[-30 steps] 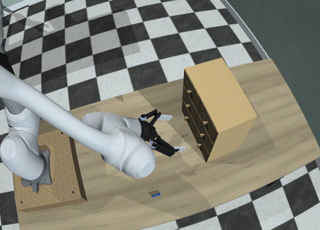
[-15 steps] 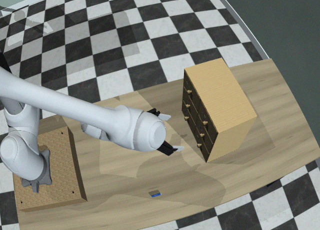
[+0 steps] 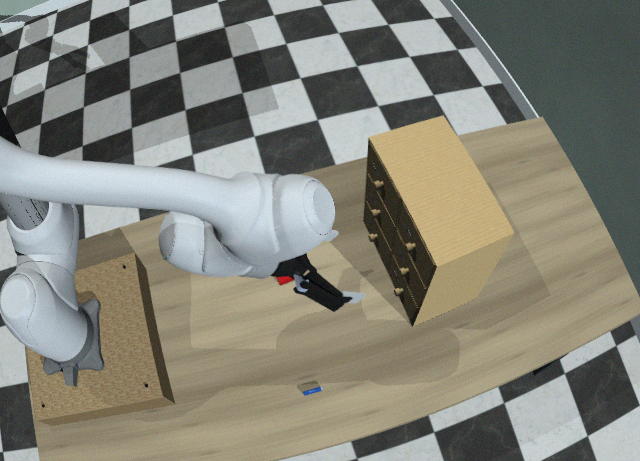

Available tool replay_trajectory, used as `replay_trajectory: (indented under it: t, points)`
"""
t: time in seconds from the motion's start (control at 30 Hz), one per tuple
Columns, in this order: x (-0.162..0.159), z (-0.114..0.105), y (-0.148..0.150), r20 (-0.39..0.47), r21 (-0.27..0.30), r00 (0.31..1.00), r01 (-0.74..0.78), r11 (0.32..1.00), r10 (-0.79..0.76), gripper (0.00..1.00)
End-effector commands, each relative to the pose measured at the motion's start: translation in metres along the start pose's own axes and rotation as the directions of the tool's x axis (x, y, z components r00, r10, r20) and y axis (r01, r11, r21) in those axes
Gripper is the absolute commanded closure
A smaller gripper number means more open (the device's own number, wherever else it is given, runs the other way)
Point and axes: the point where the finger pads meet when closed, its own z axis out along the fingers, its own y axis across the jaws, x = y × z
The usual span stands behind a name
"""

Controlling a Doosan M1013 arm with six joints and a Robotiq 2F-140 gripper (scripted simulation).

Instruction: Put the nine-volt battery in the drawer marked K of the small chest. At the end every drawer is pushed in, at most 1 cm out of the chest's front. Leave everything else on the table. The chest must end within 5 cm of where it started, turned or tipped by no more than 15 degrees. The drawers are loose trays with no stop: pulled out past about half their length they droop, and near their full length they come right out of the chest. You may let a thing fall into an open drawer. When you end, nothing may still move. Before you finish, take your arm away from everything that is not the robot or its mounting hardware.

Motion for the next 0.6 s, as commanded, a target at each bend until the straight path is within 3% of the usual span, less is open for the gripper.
replay_trajectory:
  t: [0.0,0.17,0.33,0.57]
  points:
    - [-0.007,-0.005,-0.001,-0.124,-0.038,0.992,-0.003,0.999,-0.002,0.0]
    - [-0.007,-0.011,-0.002,-0.171,-0.037,0.985,-0.003,0.999,-0.004,0.0]
    - [-0.006,-0.023,-0.002,-0.27,-0.037,0.963,-0.003,0.999,-0.007,0.0]
    - [-0.006,-0.041,-0.003,-0.266,-0.022,0.964,0.007,1.0,-0.013,0.0]
